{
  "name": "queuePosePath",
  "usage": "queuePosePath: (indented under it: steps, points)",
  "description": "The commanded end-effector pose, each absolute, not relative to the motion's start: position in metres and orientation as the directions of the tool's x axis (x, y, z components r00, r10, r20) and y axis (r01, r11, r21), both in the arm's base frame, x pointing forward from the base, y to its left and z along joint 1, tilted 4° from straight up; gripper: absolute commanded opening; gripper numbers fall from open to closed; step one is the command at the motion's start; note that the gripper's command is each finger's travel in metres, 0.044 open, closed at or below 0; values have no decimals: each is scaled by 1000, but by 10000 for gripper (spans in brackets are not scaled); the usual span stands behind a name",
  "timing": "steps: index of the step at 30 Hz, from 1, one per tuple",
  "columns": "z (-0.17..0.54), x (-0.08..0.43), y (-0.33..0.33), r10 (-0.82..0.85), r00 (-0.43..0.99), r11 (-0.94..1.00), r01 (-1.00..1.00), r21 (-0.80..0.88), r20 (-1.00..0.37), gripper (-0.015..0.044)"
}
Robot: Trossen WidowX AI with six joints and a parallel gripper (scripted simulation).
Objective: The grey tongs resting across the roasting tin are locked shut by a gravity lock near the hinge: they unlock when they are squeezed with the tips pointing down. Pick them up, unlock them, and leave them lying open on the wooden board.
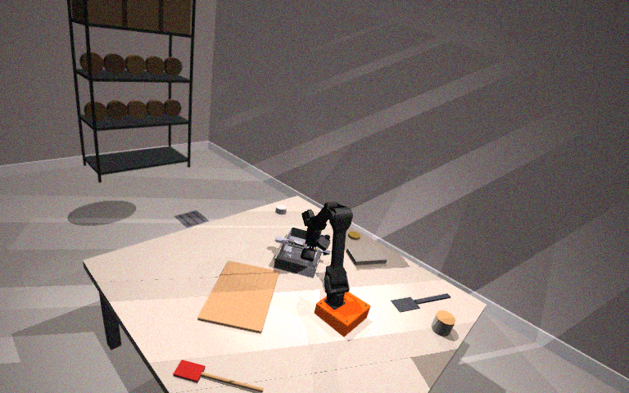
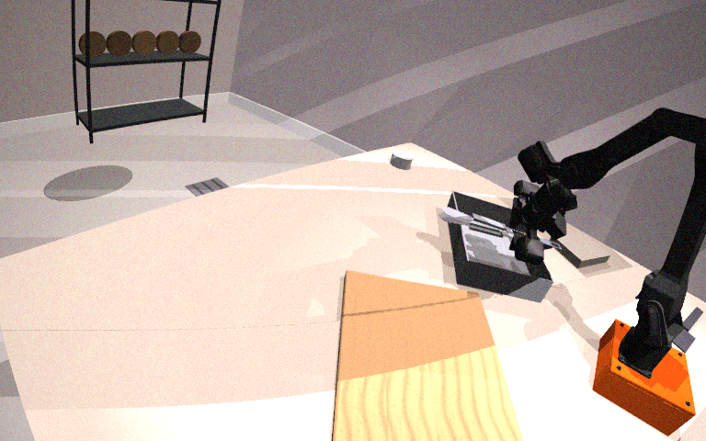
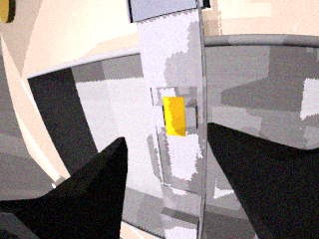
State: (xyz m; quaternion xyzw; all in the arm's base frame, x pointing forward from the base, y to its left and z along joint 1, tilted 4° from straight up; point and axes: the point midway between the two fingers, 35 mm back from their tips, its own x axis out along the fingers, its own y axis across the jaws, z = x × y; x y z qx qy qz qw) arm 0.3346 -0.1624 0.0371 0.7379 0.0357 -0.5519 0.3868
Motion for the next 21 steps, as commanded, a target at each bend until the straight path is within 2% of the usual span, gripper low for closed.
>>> queuePosePath:
  steps: [1, 7, 13, 21]
  points:
    - [28, 336, -164, -370, 384, -698, 486, 526, -846, 260]
    - [25, 337, -166, -370, 385, -698, 486, 526, -846, 260]
    - [28, 337, -166, -374, 386, -699, 481, 530, -843, 103]
    - [28, 337, -166, -374, 386, -699, 481, 530, -843, 49]
